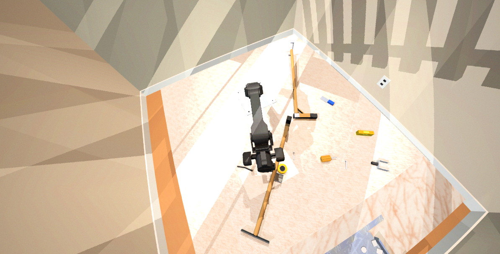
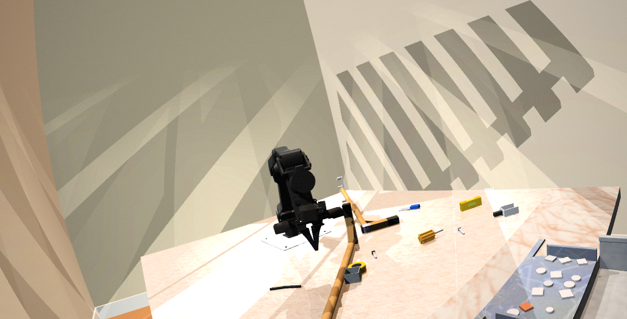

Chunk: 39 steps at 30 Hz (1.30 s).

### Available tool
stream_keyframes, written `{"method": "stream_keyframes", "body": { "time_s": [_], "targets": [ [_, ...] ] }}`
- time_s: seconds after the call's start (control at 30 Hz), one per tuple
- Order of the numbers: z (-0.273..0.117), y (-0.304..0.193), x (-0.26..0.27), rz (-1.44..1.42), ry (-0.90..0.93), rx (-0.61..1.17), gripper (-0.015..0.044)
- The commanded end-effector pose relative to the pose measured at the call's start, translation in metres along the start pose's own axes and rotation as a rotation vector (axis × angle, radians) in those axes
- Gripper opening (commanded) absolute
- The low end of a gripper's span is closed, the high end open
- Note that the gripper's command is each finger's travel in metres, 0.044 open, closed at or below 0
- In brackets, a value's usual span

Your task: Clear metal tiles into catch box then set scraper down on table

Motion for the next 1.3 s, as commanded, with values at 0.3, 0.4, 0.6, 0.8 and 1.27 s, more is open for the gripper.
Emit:
{"method": "stream_keyframes", "body": {
  "time_s": [0.3, 0.4, 0.6, 0.8, 1.27],
  "targets": [
    [0.023, -0.004, 0.001, -0.007, 0.002, 0.003, 0.0000],
    [0.029, -0.005, 0.001, -0.007, 0.002, 0.003, 0.0000],
    [0.040, -0.008, 0.001, -0.007, 0.002, 0.004, 0.0000],
    [0.051, -0.011, 0.001, -0.007, 0.001, 0.005, 0.0000],
    [0.075, -0.020, 0.002, -0.007, 0.001, 0.006, 0.0000]
  ]
}}
Point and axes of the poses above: the point midway between the two fingers, 35 mm back from their tips, its own z axis out along the fingers, its own x axis across the jaws, y = z × x, the point moved 5 cm from there along -z, back along the fingers, and after that the axes turned 4 degrees about -z, right-handed, at the moved point
